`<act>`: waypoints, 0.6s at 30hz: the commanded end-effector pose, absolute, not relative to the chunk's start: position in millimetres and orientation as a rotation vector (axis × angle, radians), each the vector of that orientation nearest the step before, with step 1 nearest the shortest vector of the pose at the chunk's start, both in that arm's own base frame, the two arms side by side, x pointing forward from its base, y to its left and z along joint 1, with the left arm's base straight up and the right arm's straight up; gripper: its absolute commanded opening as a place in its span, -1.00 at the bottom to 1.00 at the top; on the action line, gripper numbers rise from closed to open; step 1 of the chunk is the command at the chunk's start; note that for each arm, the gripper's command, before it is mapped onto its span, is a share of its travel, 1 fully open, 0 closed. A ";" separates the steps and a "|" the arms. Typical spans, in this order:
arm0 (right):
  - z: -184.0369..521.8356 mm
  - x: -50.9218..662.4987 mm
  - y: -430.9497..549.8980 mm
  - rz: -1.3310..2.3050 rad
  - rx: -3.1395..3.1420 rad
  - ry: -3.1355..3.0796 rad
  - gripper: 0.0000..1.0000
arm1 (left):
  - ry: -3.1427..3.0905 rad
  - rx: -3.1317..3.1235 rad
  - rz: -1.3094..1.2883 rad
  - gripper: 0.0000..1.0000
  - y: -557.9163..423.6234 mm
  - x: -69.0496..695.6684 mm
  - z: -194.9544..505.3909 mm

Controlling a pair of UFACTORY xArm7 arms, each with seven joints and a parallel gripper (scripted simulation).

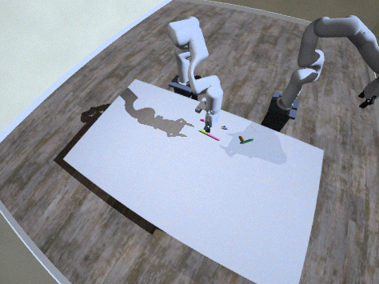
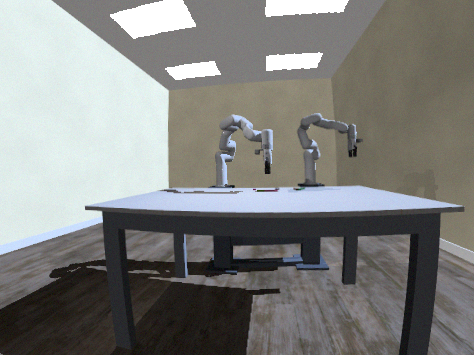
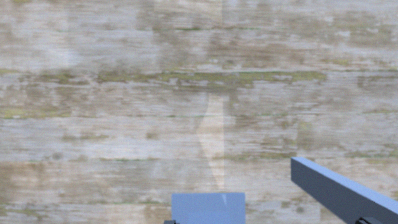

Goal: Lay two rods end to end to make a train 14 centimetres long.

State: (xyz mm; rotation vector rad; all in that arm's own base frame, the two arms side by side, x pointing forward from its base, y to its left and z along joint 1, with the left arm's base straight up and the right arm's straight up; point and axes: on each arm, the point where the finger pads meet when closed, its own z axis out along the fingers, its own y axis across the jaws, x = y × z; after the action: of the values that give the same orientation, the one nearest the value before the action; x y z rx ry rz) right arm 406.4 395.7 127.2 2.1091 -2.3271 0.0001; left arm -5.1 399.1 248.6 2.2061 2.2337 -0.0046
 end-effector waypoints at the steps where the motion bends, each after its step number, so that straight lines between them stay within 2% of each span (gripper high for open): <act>1: 151.3 407.8 397.0 0.000 2.114 -2.332 1.00 | 2.235 2.208 0.000 1.00 400.0 -5.0 250.0; 18: 202.5 407.6 396.8 0.000 2.114 -2.332 1.00 | 2.235 2.208 0.000 1.00 400.0 -5.0 250.0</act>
State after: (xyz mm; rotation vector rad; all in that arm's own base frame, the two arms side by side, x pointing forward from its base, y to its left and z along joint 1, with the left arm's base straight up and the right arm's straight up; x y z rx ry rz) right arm 406.8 396.1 193.2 2.1111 -2.3293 -0.0001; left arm -5.1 399.1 248.6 2.2061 2.2337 -0.0046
